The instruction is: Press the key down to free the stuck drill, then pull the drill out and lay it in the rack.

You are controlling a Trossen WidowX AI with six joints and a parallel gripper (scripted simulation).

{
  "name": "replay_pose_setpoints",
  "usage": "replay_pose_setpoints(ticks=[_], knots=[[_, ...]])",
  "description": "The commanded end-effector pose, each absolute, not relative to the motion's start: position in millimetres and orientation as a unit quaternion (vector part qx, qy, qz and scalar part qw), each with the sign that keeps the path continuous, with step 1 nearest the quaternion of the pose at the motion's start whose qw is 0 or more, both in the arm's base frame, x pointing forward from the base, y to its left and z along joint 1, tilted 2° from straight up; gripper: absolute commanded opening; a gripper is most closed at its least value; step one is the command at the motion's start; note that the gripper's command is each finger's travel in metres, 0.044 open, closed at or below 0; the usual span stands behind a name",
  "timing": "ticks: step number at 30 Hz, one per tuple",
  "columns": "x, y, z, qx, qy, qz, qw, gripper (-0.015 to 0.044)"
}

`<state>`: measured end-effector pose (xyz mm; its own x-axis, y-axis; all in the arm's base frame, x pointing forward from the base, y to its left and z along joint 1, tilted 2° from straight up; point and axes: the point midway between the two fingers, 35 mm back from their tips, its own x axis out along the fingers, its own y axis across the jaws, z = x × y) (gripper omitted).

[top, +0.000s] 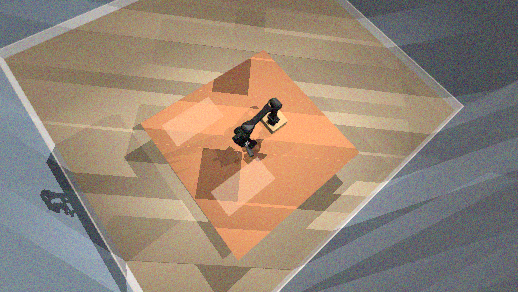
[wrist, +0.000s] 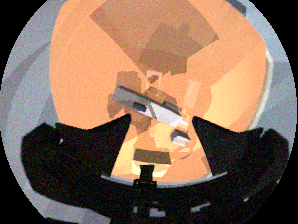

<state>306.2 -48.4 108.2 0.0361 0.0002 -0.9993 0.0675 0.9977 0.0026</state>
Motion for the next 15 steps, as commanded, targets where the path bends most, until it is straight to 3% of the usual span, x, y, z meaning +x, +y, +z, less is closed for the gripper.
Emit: replay_pose_setpoints(ticks=[1,15], knots=[[292,-85,89,-0.101,0.688,0.077,0.715,0.044],[232,-141,31,-0.36,0.606,0.363,0.61,0.044]])
